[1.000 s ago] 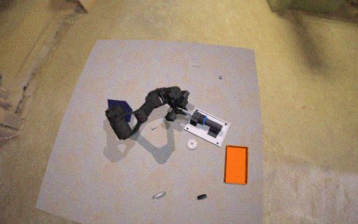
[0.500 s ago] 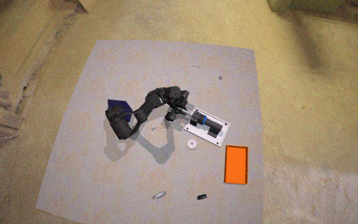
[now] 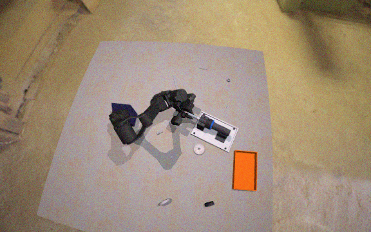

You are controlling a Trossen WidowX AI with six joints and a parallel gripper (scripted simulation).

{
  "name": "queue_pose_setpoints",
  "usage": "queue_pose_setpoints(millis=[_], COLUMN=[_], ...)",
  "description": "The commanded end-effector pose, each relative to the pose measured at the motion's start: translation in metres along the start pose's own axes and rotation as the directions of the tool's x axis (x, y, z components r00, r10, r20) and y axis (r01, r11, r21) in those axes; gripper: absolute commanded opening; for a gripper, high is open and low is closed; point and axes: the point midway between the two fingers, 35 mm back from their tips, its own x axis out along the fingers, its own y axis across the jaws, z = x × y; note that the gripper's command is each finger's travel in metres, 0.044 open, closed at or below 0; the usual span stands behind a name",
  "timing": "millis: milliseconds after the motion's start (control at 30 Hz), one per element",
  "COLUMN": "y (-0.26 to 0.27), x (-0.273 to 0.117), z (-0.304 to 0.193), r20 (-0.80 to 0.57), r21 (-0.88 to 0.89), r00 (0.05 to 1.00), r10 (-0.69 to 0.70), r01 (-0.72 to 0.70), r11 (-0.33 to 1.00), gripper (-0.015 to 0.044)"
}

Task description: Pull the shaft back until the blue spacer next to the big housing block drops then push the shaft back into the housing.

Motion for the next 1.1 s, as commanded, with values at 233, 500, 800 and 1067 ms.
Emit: queue_pose_setpoints(millis=[233, 500, 800, 1067], y=[-0.0003, -0.0003, -0.0003, -0.0002], x=[-0.0021, -0.0027, -0.0034, -0.0040], z=[-0.0021, -0.0028, -0.0035, -0.0041], r20=[0.000, 0.000, 0.000, 0.000], r21=[0.000, 0.000, 0.000, 0.000], r00=[1.000, 1.000, 1.000, 1.000], r10=[-0.001, -0.001, -0.001, -0.001], r01=[0.001, 0.001, 0.001, 0.001], r11=[1.000, 1.000, 1.000, 1.000], gripper=[0.0000, 0.0000, 0.0000, 0.0000])
